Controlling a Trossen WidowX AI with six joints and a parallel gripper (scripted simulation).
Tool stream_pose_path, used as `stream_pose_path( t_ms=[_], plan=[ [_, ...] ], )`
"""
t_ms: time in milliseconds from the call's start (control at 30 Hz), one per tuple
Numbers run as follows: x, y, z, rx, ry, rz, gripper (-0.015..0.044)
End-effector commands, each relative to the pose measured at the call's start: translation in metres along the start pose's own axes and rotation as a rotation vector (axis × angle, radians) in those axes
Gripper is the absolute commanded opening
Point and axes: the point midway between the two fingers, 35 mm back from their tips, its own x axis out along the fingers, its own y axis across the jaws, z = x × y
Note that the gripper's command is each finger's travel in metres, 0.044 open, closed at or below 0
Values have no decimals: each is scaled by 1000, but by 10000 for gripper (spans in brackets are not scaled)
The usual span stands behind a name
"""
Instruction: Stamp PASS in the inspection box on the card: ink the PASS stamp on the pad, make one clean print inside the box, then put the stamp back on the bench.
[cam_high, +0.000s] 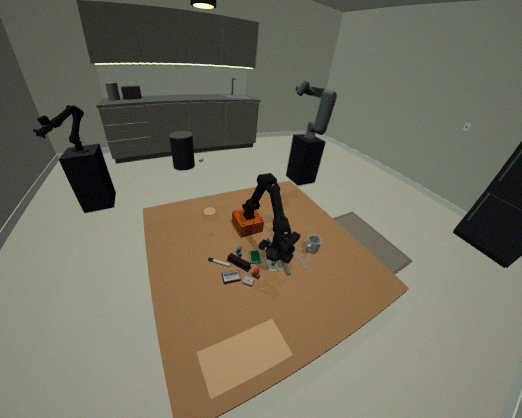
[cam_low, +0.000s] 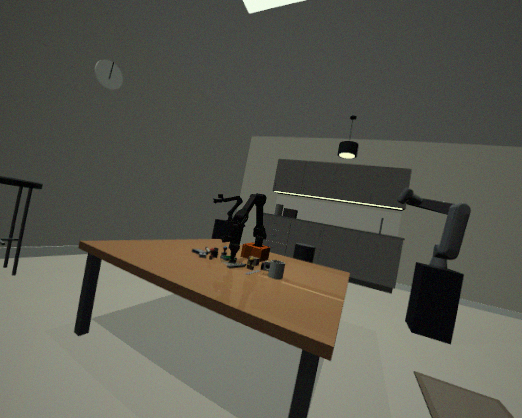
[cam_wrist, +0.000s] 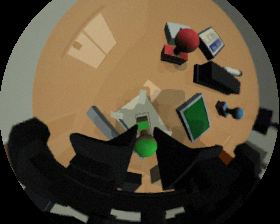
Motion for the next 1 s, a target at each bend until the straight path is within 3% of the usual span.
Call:
stream_pose_path(
  t_ms=[0, 967],
  plan=[
    [1, -1, 0, 5, -2, -4, 0],
    [6, -1, 0, 5, -2, -4, 0]
  ],
)
